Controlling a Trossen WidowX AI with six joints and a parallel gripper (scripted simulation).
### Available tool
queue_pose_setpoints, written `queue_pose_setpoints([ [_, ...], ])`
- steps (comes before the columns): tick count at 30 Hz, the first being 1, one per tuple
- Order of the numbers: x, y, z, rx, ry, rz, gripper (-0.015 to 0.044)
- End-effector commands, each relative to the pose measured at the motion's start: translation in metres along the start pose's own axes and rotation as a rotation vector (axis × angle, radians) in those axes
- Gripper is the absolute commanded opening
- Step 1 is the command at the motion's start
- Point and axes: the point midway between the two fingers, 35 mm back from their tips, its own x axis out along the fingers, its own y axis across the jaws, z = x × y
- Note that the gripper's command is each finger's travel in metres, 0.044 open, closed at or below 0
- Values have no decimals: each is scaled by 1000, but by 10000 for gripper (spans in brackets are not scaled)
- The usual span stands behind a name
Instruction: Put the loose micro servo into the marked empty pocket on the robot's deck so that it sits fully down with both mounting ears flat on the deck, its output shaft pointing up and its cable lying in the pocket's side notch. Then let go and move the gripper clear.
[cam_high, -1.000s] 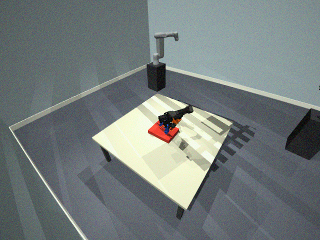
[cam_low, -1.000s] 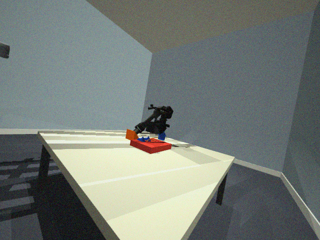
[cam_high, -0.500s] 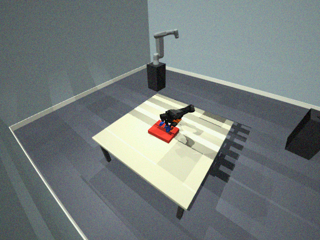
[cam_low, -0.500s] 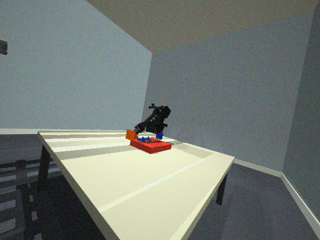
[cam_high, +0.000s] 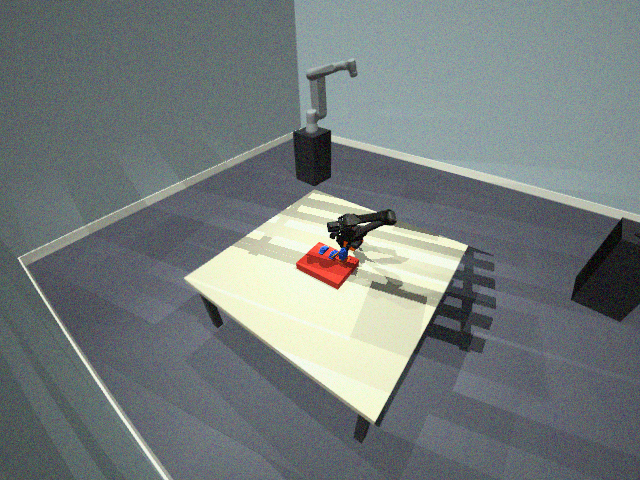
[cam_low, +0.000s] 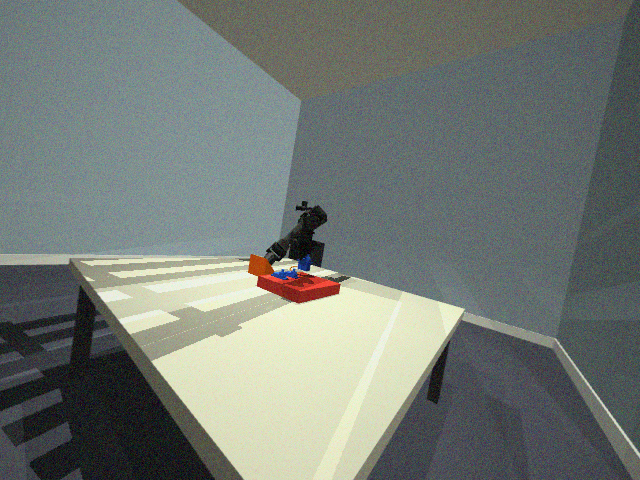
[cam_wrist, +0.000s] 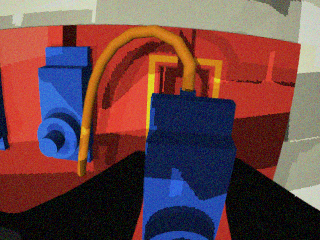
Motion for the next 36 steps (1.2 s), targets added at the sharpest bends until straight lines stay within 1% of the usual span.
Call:
queue_pose_setpoints([
  [1,0,0,10,-5,3,4,0],
  [16,18,0,9,-5,3,3,0],
  [27,20,0,9,-5,3,3,0],
  [36,29,0,9,-5,3,3,0],
])
